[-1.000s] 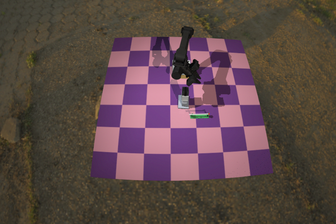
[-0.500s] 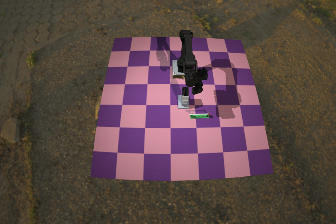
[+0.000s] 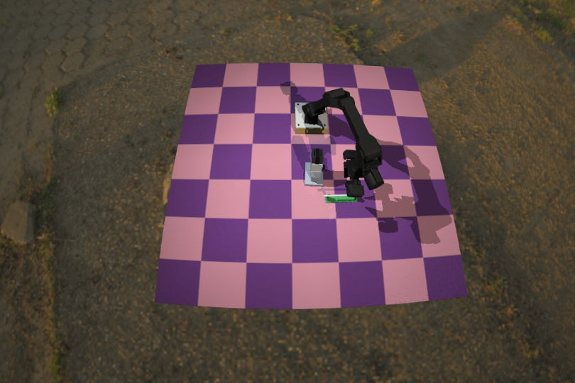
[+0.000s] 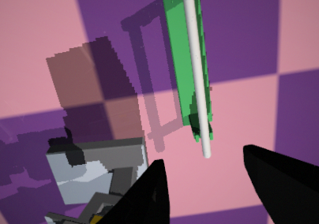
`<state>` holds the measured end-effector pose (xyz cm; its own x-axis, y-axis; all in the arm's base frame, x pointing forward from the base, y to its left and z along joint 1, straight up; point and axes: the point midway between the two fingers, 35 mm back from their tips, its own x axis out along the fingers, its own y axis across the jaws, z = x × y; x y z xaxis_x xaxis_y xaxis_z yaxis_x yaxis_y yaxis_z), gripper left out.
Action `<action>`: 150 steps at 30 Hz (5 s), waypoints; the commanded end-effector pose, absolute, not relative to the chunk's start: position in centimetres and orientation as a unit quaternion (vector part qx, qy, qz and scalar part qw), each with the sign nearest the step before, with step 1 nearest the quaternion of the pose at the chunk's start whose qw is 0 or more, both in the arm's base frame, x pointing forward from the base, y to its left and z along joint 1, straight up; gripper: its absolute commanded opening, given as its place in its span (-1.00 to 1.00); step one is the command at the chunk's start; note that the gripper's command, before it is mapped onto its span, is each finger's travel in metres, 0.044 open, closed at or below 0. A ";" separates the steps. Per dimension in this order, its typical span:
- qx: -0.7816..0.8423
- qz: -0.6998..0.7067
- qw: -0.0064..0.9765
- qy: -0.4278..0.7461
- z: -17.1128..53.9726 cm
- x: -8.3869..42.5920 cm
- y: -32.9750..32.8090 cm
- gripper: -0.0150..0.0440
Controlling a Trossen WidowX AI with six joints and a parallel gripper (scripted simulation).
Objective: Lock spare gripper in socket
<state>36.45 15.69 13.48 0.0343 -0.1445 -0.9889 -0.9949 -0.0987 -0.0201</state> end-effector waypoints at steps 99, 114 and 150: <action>-0.597 0.449 0.420 0.516 4.3 38.3 16.0 -0.49; -0.594 0.451 0.416 0.520 6.4 37.8 15.9 -0.49; -0.573 0.442 0.431 0.539 8.2 29.9 15.5 -0.49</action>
<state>30.91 15.60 7.99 0.0291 -0.2418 -0.9699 -0.9983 -0.0569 -0.0157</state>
